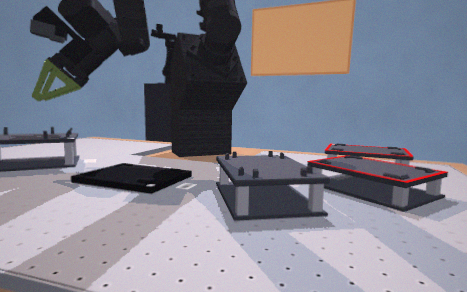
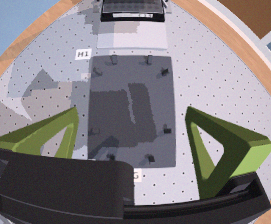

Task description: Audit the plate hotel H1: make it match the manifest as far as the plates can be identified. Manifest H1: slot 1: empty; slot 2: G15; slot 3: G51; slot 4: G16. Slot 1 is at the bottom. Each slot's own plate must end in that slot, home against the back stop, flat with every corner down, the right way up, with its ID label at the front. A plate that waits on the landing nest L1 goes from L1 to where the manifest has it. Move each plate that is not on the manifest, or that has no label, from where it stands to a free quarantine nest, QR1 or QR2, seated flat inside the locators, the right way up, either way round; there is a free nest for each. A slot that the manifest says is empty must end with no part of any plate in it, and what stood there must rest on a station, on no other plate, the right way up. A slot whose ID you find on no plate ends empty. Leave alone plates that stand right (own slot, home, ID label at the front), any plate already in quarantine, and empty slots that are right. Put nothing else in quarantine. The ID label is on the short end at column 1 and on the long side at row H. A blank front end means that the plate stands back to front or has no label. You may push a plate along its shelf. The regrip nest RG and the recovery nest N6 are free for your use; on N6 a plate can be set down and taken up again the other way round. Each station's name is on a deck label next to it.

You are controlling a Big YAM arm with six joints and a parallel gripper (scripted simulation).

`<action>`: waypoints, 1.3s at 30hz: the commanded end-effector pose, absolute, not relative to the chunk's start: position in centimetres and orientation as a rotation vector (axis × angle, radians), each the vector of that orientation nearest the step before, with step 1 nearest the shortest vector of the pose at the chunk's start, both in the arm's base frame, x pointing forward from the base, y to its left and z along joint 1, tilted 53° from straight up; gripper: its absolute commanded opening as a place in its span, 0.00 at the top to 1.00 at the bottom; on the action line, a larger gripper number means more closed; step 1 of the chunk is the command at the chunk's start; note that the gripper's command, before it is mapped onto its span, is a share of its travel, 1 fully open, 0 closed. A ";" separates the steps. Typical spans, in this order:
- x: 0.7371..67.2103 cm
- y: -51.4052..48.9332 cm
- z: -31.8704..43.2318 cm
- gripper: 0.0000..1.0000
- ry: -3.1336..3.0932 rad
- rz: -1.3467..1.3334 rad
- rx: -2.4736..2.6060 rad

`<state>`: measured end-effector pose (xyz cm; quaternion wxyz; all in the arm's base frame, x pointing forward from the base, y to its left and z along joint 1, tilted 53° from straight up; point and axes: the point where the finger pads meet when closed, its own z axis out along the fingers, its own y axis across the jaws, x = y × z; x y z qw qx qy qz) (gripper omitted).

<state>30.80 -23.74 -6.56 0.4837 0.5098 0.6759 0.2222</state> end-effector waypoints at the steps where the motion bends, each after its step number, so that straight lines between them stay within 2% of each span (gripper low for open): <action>1: 31.5 -23.6 -6.8 0.00 1.629 0.547 1.241; 39: 34.8 -26.0 -7.8 0.00 1.614 0.529 1.252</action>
